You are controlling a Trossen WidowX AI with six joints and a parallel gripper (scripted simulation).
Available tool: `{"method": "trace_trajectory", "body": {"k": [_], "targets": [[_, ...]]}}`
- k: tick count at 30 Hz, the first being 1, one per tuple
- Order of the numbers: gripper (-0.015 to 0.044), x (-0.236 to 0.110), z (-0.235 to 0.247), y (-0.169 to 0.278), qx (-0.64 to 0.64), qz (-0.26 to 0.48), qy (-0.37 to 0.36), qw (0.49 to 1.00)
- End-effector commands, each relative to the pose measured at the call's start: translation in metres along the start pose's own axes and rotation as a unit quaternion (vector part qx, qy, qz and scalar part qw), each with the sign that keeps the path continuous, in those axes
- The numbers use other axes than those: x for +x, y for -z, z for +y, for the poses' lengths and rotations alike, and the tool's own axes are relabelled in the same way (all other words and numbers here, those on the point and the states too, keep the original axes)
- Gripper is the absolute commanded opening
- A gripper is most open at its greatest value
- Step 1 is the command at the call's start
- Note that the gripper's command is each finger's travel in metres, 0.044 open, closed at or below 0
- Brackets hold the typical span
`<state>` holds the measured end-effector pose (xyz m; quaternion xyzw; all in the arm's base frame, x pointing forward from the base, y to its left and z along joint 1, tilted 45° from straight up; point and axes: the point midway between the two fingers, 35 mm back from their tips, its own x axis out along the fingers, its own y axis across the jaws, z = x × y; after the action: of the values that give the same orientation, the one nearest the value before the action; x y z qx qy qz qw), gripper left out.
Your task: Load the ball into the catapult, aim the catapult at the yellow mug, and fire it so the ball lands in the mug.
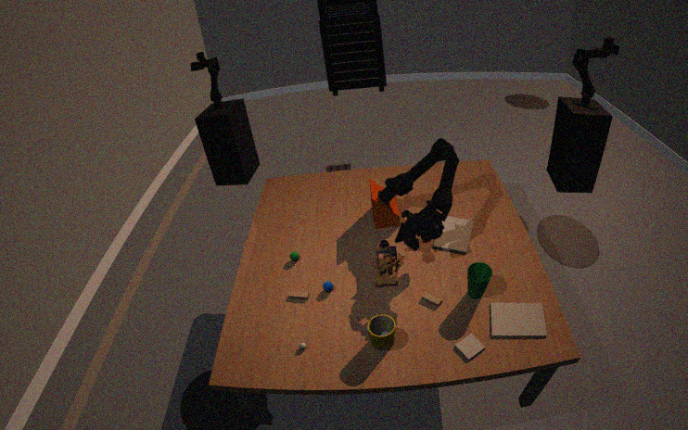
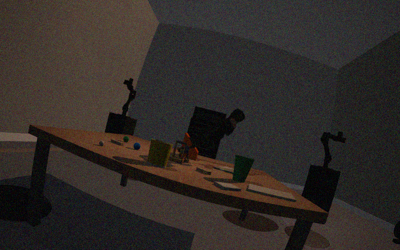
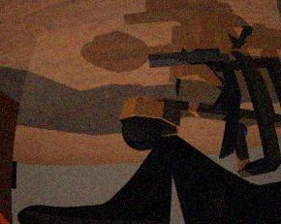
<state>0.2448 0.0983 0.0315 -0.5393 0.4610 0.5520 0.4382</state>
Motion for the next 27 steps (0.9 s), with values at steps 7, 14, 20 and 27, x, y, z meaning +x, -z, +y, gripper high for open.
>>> {"method": "trace_trajectory", "body": {"k": [7, 14, 20, 27], "targets": [[0.0, 0.013, 0.003, -0.011, 0.002, -0.001, -0.003, 1.0], [0.0, 0.021, 0.004, -0.019, 0.002, -0.001, -0.003, 1.0], [0.0, 0.028, 0.005, -0.026, 0.002, -0.002, -0.004, 1.0], [0.0, 0.036, 0.007, -0.034, 0.002, -0.002, -0.004, 1.0]]}}
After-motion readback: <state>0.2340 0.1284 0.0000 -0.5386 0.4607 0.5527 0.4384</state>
